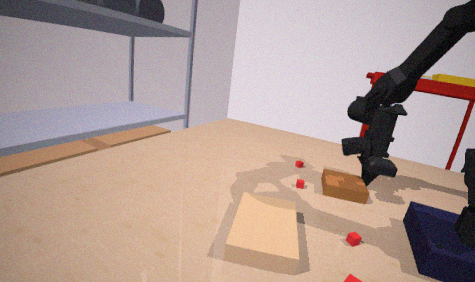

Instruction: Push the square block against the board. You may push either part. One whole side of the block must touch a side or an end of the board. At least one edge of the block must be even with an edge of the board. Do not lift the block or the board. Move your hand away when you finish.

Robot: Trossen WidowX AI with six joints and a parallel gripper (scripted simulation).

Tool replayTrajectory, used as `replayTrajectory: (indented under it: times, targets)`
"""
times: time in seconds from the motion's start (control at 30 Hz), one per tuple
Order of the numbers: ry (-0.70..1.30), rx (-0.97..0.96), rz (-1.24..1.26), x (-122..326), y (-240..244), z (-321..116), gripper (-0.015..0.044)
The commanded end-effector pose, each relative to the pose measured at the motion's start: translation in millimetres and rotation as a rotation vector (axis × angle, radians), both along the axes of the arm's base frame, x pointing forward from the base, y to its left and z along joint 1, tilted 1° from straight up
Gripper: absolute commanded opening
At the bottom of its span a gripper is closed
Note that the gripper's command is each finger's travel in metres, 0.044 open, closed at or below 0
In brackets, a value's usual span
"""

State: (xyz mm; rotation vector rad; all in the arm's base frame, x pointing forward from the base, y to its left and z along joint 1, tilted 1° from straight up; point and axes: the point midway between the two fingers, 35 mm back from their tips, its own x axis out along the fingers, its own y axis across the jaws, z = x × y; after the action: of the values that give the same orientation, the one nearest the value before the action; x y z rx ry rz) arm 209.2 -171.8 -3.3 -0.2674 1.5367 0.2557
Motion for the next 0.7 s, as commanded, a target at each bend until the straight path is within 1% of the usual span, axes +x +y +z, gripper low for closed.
replayTrajectory:
  times: [0.0, 0.4, 0.67]
  targets:
    - [0.001, 0.002, -0.002, 8, 2, -1, 0.0000]
    - [0.000, 0.003, -0.002, 26, 8, 0, 0.0000]
    - [0.001, 0.003, -0.002, 18, 4, 0, 0.0000]
